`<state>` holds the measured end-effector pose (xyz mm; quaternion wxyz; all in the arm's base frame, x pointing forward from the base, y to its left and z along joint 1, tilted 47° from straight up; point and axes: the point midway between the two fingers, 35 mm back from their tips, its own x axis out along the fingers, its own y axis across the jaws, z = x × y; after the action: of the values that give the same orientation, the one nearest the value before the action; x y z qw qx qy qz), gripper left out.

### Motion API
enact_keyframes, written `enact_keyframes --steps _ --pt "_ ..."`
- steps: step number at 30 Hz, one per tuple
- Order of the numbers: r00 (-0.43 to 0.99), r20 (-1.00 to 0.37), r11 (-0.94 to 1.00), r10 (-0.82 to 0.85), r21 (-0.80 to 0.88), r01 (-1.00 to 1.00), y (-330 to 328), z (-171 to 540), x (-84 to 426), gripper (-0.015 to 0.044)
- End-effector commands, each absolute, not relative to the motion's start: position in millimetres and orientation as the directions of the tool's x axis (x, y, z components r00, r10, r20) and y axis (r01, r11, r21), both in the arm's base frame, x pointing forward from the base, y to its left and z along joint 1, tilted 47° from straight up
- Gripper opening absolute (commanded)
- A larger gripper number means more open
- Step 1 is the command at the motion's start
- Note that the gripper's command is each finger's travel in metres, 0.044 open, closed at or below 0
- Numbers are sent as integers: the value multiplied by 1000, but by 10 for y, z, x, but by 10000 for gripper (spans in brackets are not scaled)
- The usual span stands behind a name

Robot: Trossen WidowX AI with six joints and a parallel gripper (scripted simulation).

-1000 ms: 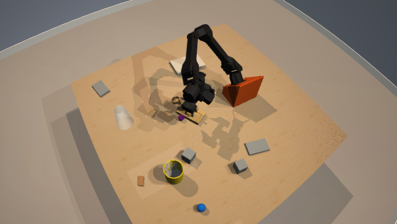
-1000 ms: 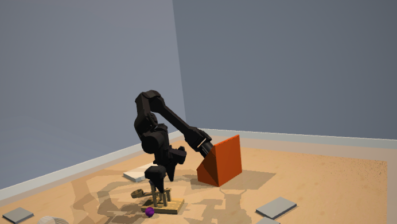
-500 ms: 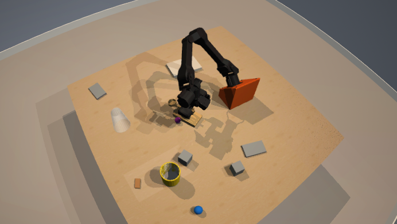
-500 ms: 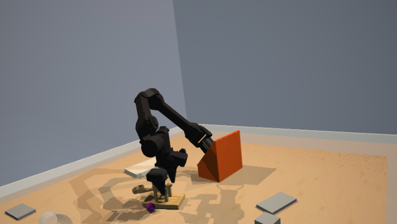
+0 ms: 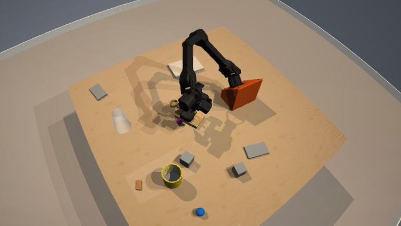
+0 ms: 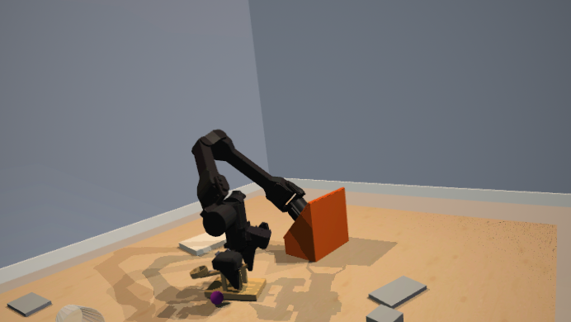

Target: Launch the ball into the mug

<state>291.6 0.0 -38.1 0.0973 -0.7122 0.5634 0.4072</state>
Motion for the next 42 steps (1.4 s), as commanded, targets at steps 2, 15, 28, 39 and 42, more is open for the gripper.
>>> enact_keyframes --steps 2,15,28,39,42 --pt "32 -685 -350 -728 331 -876 -38 -420 2902 440" --pt "32 -689 -346 -724 322 -882 -15 -394 2912 118" --pt "30 -690 -346 -723 325 -880 349 -55 2889 0" --pt "32 -697 -148 -716 106 -983 741 -432 2832 0" --pt "33 -698 -79 -715 34 -996 859 -557 2802 0"
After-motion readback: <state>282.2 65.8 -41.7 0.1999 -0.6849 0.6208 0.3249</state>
